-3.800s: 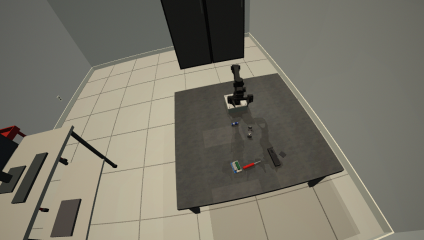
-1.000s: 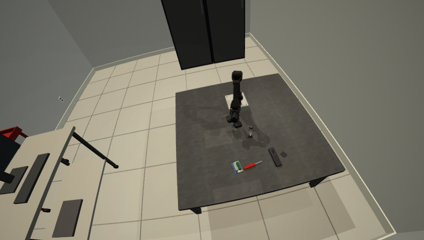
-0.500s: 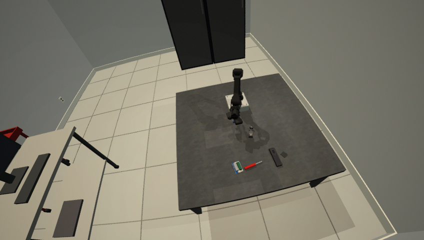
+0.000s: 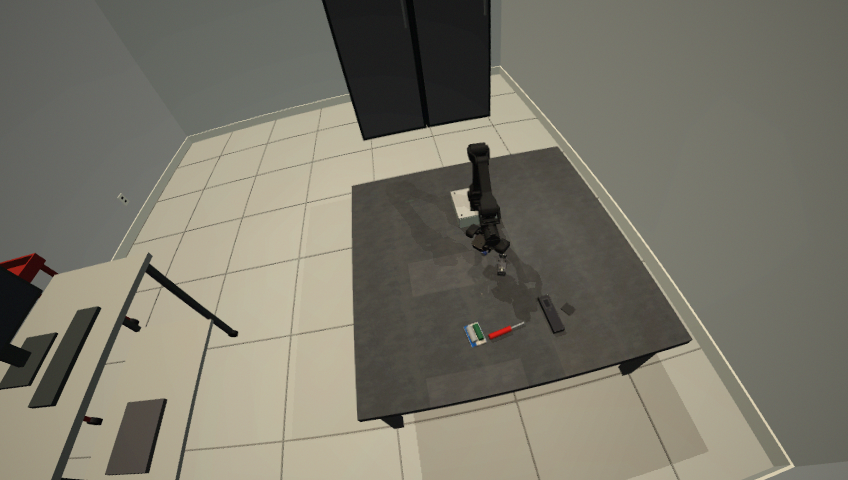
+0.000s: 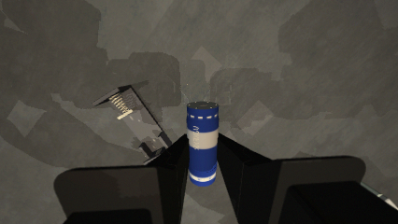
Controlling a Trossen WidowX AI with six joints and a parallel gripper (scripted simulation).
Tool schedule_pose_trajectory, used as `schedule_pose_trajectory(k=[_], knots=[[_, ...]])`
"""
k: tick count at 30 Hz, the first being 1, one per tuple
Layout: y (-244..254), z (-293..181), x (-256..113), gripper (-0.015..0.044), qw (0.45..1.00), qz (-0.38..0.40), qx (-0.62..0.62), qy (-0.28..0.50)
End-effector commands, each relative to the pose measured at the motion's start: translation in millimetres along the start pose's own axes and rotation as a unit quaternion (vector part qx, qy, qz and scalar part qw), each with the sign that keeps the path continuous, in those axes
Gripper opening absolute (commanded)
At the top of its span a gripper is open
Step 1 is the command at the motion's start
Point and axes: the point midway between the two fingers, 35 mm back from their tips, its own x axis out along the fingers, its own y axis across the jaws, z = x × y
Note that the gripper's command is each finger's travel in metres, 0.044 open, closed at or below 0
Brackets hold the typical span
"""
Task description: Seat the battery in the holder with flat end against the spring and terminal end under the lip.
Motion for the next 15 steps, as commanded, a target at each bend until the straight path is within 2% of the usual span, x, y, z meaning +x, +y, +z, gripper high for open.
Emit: schedule_pose_trajectory(k=[1, 7, 15], knots=[[34.7, -3.0, -5.7, 0.0079, 0.993, 0.001, -0.117, 0.001], [75.9, -12.6, -9.5, 0.0079, 0.968, 0.003, -0.252, 0.005], [75.7, -12.8, -9.1, 0.0079, 0.968, 0.002, -0.253, 0.006]])
